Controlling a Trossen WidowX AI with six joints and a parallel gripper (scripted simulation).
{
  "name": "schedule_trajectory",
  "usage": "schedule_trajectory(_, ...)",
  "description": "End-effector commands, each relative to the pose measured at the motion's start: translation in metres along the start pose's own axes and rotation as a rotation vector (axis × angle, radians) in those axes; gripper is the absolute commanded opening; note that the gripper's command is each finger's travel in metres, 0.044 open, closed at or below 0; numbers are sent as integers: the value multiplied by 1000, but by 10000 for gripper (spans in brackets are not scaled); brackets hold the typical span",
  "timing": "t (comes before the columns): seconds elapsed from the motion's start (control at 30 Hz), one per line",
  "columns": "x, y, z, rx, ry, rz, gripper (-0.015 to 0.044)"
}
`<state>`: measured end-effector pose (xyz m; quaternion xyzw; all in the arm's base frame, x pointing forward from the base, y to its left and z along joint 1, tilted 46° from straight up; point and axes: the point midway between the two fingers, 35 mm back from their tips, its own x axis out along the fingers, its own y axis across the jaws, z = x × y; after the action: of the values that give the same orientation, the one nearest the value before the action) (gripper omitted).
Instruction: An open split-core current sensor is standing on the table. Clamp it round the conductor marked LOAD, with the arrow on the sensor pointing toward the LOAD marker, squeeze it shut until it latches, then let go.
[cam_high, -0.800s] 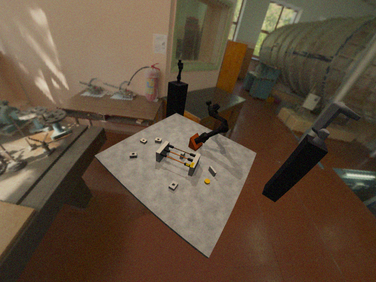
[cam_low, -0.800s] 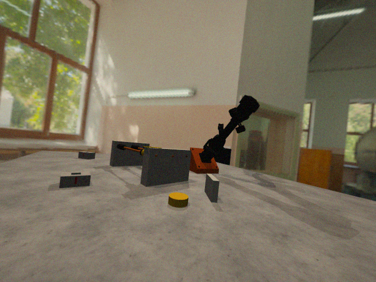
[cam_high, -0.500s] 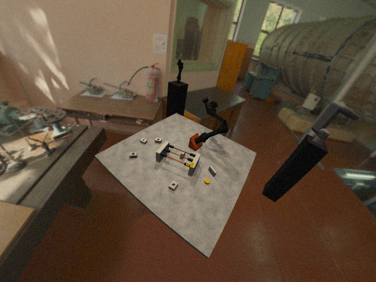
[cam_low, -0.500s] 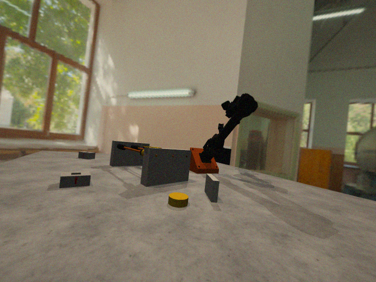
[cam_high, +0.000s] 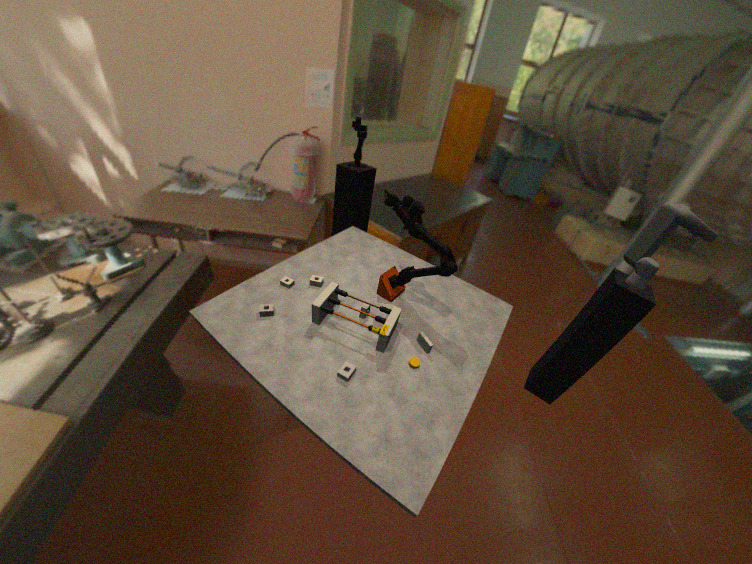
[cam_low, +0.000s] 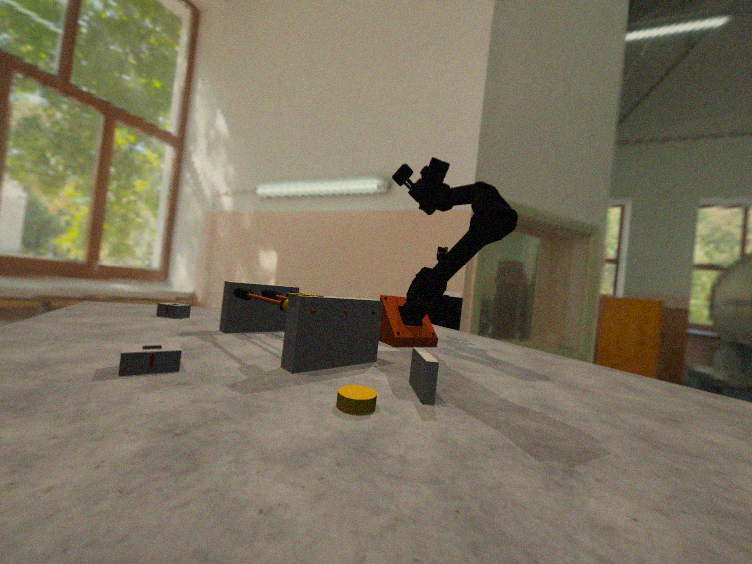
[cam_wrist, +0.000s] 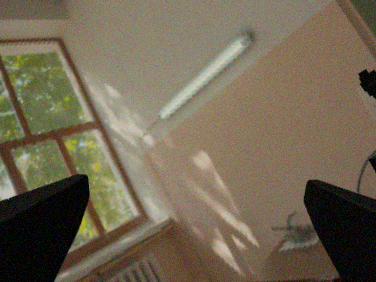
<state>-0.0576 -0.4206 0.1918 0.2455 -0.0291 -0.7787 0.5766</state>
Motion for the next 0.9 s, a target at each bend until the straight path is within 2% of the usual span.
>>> schedule_trajectory(0.0,-27,69,-19,-96,24,183,440)
schedule_trajectory(0.23,-91,161,-51,-230,48,475,440)
schedule_trajectory(0.47,-180,230,-84,-350,61,788,440)
schedule_trajectory(0.67,-272,265,-111,-435,62,1073,440)
schedule_trajectory(0.87,-373,272,-130,-497,55,1378,440)
